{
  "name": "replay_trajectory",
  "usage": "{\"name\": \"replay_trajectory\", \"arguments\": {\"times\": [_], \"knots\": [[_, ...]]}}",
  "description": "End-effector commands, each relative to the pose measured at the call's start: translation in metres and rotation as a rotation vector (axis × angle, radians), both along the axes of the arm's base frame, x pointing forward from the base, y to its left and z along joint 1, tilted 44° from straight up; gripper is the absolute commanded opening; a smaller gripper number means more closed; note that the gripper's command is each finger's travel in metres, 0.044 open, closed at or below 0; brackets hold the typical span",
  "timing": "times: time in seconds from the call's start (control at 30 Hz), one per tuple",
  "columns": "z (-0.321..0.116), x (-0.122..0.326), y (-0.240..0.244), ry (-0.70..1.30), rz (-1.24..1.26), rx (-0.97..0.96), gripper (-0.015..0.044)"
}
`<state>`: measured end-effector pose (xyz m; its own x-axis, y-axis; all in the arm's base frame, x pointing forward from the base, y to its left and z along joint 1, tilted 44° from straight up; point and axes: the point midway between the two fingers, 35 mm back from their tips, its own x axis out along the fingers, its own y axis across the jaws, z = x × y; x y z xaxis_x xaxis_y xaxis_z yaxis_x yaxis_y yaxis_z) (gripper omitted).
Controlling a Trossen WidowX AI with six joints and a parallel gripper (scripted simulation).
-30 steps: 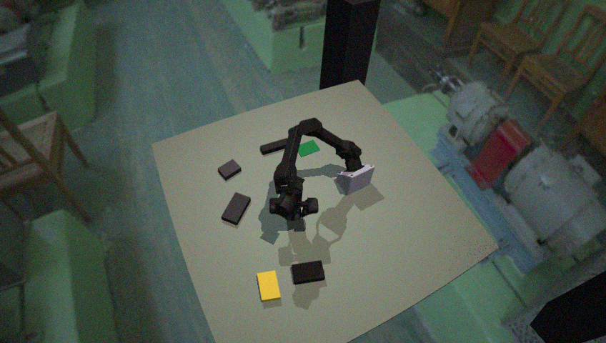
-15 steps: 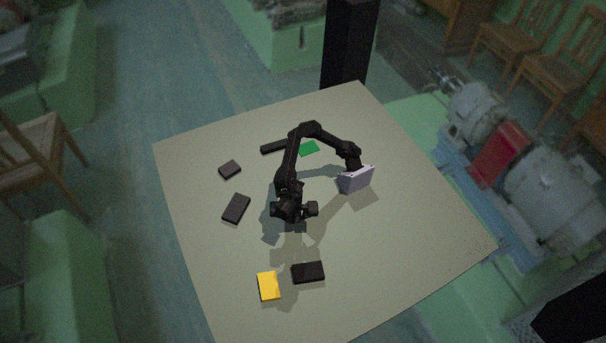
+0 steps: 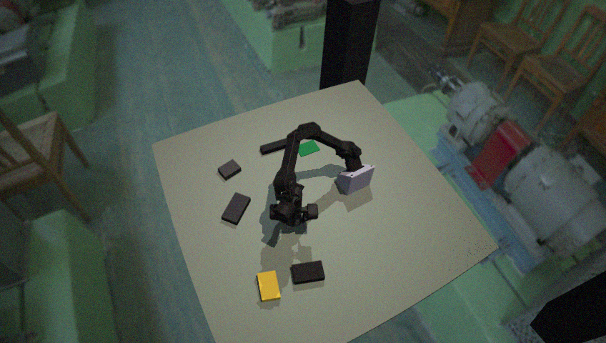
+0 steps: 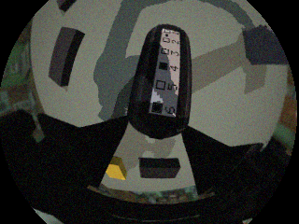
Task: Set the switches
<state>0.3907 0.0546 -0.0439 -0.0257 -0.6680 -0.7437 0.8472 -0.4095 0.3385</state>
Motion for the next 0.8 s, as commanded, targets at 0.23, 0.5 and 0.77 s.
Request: {"name": "replay_trajectory", "arguments": {"times": [0.23, 0.5, 0.77], "knots": [[-0.009, -0.003, -0.012, 0.019, -0.003, -0.014, 0.0337], [-0.013, -0.003, -0.016, 0.019, -0.003, -0.014, 0.0337], [-0.018, -0.003, -0.02, 0.019, -0.003, -0.015, 0.0336]]}}
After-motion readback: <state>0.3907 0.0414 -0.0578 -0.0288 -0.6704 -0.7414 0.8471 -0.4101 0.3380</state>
